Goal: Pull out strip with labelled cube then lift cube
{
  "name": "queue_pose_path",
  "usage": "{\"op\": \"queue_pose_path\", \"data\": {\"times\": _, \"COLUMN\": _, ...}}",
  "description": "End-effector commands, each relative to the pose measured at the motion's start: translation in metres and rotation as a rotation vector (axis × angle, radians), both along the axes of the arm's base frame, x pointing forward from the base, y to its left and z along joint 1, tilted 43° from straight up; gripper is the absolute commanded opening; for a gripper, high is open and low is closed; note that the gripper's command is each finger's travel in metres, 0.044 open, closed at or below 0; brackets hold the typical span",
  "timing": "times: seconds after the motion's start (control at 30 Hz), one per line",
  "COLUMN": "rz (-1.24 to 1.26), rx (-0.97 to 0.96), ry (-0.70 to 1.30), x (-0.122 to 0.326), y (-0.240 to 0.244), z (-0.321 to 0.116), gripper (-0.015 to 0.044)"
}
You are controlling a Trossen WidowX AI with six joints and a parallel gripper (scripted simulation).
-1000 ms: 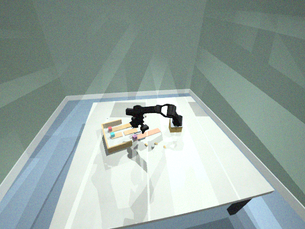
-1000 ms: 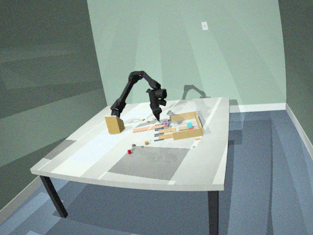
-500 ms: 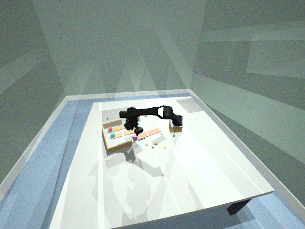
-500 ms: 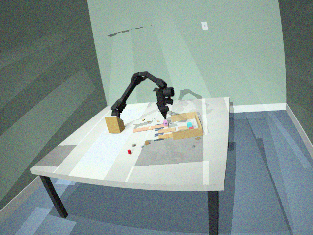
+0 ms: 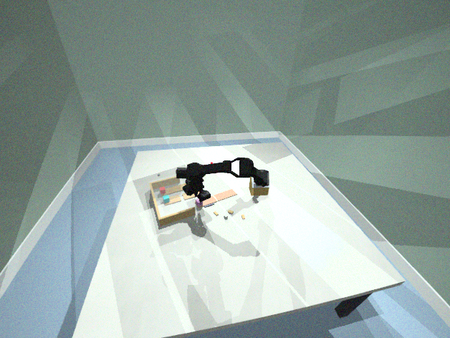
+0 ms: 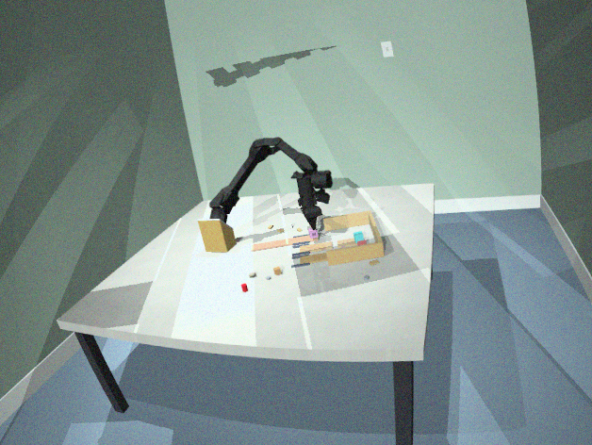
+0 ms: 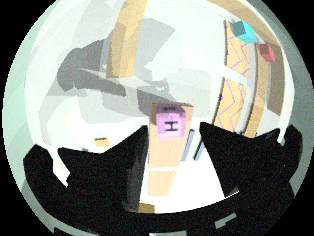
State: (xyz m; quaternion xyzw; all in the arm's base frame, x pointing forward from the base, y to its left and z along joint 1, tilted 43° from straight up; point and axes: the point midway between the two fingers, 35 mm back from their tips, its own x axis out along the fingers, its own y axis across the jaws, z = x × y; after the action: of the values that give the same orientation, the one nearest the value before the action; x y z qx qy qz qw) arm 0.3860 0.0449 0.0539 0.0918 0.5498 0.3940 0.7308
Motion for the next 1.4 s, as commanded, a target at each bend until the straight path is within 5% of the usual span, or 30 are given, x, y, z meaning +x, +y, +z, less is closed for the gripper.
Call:
{"op": "queue_pose_path", "data": {"times": 0.0, "rz": 0.000, "rx": 0.007, "ry": 0.011, "x": -0.001, "y": 0.006, "z": -0.007, "gripper": 0.0250}}
{"op": "queue_pose_path", "data": {"times": 0.67, "rz": 0.000, "rx": 0.009, "ry": 0.011, "x": -0.001, "y": 0.024, "z": -0.025, "gripper": 0.0250}}
{"op": "queue_pose_path", "data": {"times": 0.77, "rz": 0.002, "rx": 0.003, "ry": 0.004, "x": 0.000, "y": 0.021, "z": -0.023, "gripper": 0.0171}}
{"op": "queue_pose_path", "data": {"times": 1.07, "rz": 0.002, "rx": 0.003, "ry": 0.004, "x": 0.000, "y": 0.021, "z": -0.023, "gripper": 0.0111}}
{"op": "queue_pose_path", "data": {"times": 1.2, "rz": -0.012, "rx": -0.002, "ry": 0.001, "x": 0.001, "y": 0.017, "z": -0.024, "gripper": 0.0006}}
{"op": "queue_pose_path", "data": {"times": 1.37, "rz": -0.014, "rx": -0.003, "ry": 0.005, "x": -0.020, "y": 0.003, "z": -0.018, "gripper": 0.0000}}
